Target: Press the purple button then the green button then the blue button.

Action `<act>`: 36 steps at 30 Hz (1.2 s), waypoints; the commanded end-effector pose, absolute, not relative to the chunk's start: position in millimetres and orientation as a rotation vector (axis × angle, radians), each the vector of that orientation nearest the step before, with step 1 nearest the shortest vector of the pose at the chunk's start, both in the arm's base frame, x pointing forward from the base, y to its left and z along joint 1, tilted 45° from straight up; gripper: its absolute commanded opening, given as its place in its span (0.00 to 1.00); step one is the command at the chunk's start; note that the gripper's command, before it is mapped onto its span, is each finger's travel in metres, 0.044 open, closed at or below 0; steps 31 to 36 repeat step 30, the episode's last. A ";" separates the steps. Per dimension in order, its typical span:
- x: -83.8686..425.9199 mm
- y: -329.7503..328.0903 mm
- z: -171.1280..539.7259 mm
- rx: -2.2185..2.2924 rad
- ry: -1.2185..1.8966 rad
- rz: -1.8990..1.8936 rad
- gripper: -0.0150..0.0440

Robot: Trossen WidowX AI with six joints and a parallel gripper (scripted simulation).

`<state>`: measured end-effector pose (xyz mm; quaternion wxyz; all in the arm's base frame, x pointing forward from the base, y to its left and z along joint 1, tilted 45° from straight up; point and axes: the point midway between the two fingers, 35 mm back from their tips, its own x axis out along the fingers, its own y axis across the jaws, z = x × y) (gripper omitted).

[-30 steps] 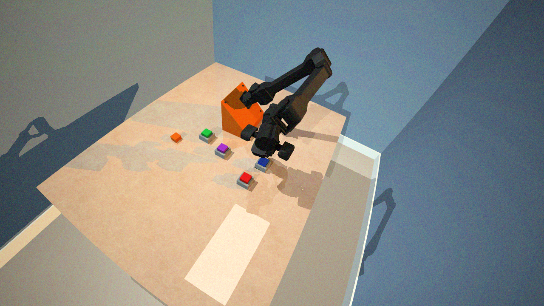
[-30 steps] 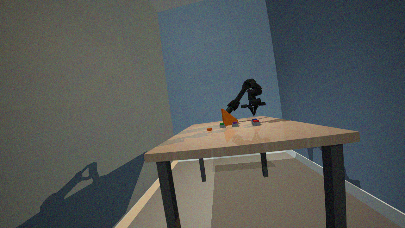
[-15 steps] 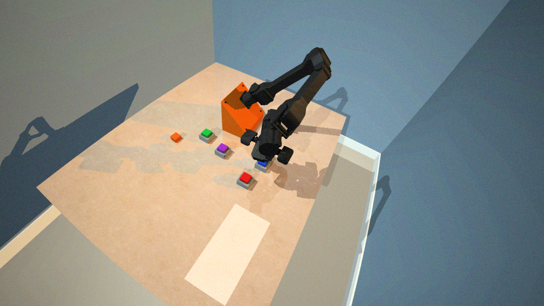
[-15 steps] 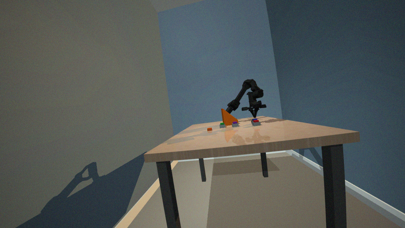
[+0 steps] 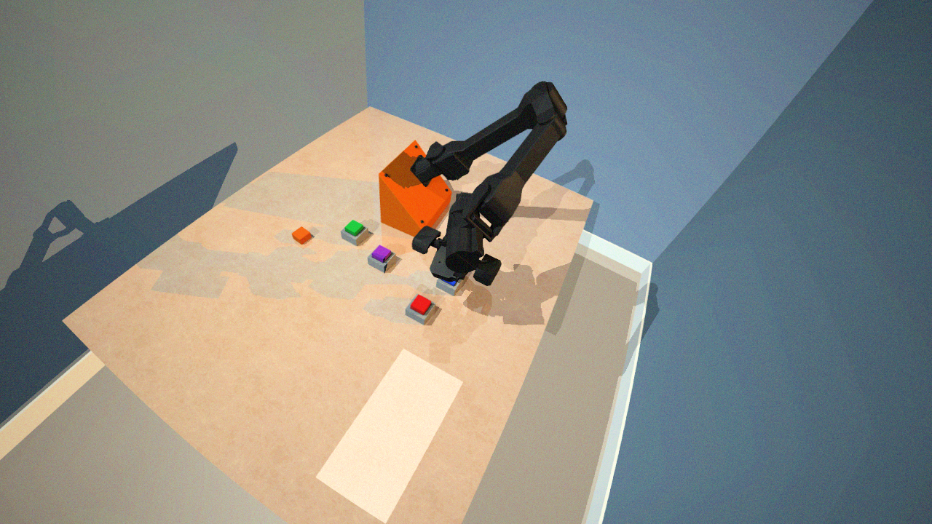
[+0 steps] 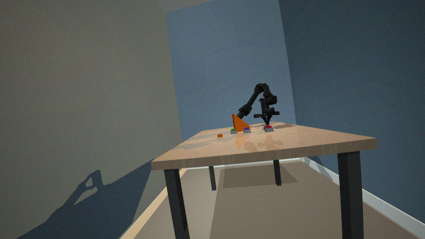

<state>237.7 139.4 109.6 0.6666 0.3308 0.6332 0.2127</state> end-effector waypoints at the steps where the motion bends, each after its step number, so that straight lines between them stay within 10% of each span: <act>1: 236.3 139.6 107.1 0.748 1.437 0.472 0.29; 18: 232.9 115.5 131.2 0.747 1.438 0.471 0.29; 29: 262.7 61.9 169.4 0.744 1.438 0.469 0.78; 36: 262.7 61.9 169.4 0.744 1.438 0.469 0.78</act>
